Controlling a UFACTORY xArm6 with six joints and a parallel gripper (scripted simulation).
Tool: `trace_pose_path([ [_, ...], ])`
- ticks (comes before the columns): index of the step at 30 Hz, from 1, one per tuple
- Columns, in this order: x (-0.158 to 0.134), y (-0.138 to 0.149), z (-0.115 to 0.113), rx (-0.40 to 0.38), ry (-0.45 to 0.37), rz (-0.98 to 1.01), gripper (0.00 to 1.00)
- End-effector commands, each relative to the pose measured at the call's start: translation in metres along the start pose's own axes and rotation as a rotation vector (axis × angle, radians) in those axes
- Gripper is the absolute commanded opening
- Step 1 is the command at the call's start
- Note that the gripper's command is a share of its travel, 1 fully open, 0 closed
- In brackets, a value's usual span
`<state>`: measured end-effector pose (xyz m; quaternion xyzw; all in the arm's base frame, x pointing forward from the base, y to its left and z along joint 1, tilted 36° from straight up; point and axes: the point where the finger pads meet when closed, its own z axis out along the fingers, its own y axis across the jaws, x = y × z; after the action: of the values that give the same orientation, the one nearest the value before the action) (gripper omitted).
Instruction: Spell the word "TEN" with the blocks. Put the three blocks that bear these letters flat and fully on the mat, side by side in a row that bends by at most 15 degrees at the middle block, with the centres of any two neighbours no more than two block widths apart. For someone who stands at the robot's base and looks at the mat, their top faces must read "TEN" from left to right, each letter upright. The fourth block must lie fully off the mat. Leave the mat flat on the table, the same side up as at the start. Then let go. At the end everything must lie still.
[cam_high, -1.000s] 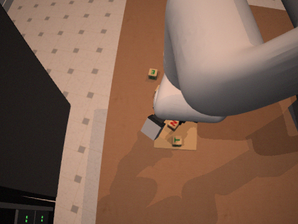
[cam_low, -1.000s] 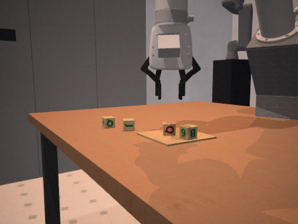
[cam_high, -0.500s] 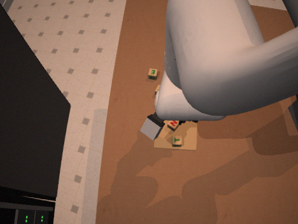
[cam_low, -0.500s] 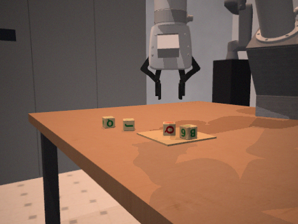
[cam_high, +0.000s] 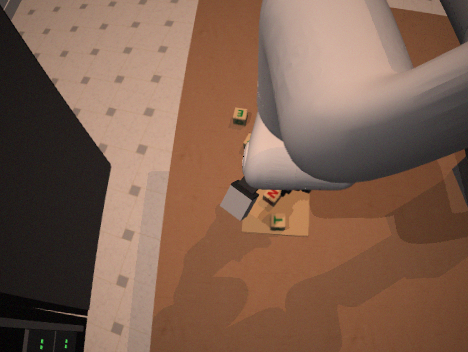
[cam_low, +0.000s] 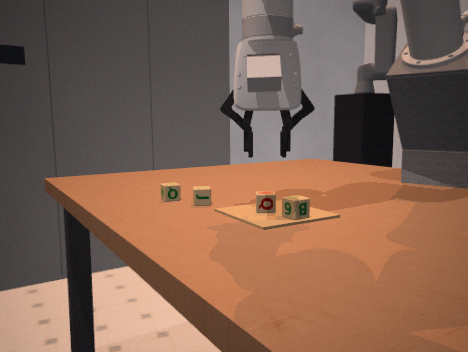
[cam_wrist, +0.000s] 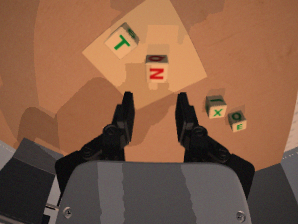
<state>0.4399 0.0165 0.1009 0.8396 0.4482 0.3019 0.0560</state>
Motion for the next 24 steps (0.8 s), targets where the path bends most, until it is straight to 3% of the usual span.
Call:
trace_pose_path([
  [1, 0.001, 0.001, 0.002, -0.001, 0.001, 0.000, 0.48],
  [24, 0.001, 0.001, 0.028, -0.001, 0.001, 0.000, 0.48],
])
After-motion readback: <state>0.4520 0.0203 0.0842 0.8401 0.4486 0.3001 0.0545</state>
